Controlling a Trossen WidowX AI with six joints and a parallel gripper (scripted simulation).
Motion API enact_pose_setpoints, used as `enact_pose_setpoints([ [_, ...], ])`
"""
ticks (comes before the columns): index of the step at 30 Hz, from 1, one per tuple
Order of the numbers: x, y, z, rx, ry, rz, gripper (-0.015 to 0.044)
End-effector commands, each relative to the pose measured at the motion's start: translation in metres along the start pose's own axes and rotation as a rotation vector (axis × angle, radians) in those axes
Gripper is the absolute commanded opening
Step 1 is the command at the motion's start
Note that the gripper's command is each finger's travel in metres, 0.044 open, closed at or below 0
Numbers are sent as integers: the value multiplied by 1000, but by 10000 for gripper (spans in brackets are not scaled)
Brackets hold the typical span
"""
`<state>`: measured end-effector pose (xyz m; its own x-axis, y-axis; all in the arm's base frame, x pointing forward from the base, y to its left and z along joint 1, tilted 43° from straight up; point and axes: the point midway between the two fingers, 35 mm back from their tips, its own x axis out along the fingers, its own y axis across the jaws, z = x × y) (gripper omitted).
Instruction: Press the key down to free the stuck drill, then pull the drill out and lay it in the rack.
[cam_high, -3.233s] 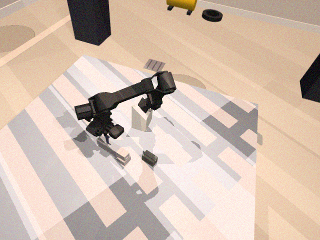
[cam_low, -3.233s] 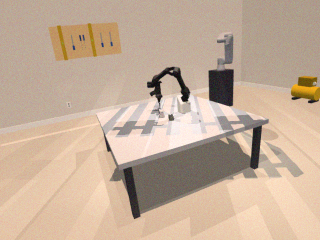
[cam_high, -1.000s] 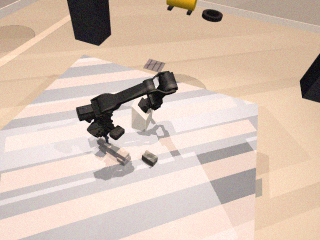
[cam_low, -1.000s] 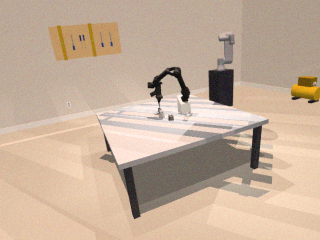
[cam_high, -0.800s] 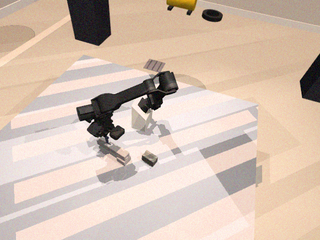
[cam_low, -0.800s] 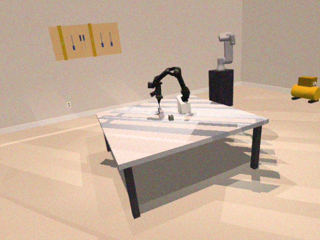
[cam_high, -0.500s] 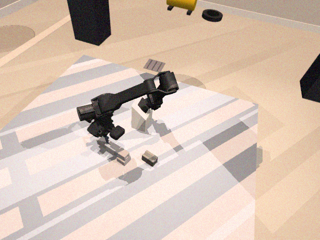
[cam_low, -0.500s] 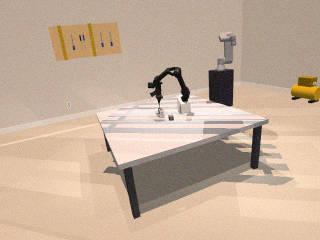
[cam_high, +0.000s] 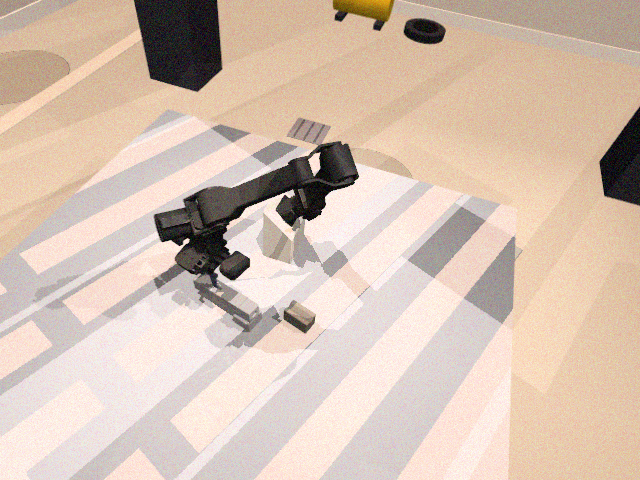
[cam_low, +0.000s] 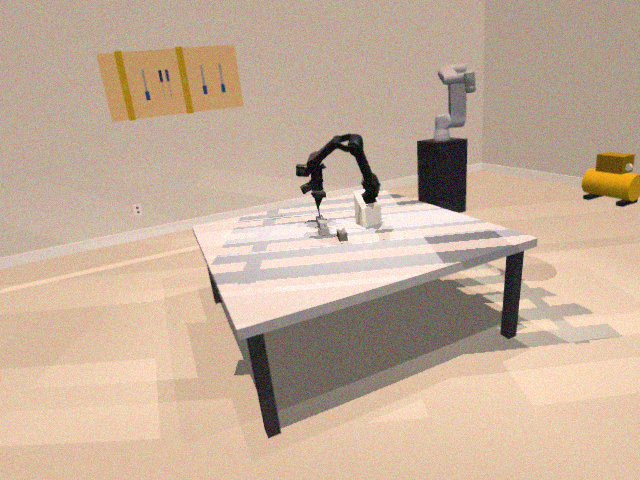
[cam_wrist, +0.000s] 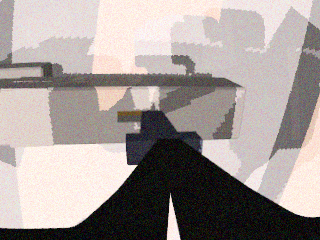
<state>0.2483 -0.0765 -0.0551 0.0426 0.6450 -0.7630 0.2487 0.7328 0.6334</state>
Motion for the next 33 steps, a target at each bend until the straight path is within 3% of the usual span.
enact_pose_setpoints([
  [1, 22, 5, -8, 1, 49, 25, 0],
  [27, 31, 8, -9, 1, 49, 25, 0],
  [33, -10, 3, 2, 1, 47, 21, 157],
])
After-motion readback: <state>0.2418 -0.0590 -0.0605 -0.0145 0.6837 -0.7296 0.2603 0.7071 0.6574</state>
